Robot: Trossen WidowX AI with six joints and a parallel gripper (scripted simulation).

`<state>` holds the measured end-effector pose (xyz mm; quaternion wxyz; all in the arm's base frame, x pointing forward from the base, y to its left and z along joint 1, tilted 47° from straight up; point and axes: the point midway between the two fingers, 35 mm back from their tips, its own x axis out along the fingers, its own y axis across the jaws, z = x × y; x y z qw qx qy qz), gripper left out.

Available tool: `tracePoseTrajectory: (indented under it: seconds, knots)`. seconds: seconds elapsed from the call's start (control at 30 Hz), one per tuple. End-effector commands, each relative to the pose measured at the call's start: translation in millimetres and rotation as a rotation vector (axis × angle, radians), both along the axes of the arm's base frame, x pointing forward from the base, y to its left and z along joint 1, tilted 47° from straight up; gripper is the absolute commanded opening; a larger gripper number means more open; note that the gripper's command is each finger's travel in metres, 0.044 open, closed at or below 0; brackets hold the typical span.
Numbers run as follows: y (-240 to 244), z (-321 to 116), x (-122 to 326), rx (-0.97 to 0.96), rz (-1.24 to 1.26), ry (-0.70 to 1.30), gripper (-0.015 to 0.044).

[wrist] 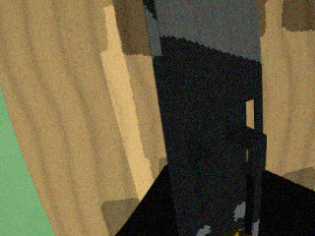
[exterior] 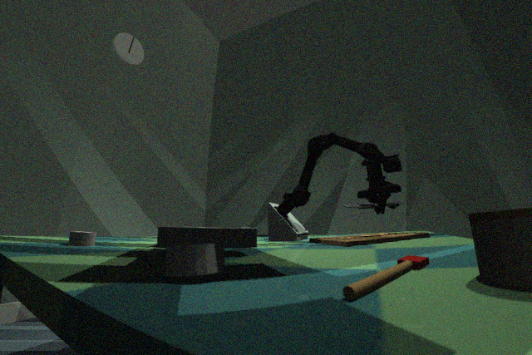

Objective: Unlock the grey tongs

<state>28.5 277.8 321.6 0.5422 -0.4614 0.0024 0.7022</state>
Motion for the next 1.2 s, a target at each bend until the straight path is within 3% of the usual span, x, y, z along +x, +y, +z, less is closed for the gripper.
tracePoseTrajectory:
  seconds: [0.0,1.0,1.17]
  knots:
    - [5,-5,1,-0.003,-0.009,0.000,-0.0150]
    - [34,-37,0,-0.004,-0.009,0.003,-0.0150]
    - [33,-36,-1,-0.004,0.000,0.004,-0.0019]
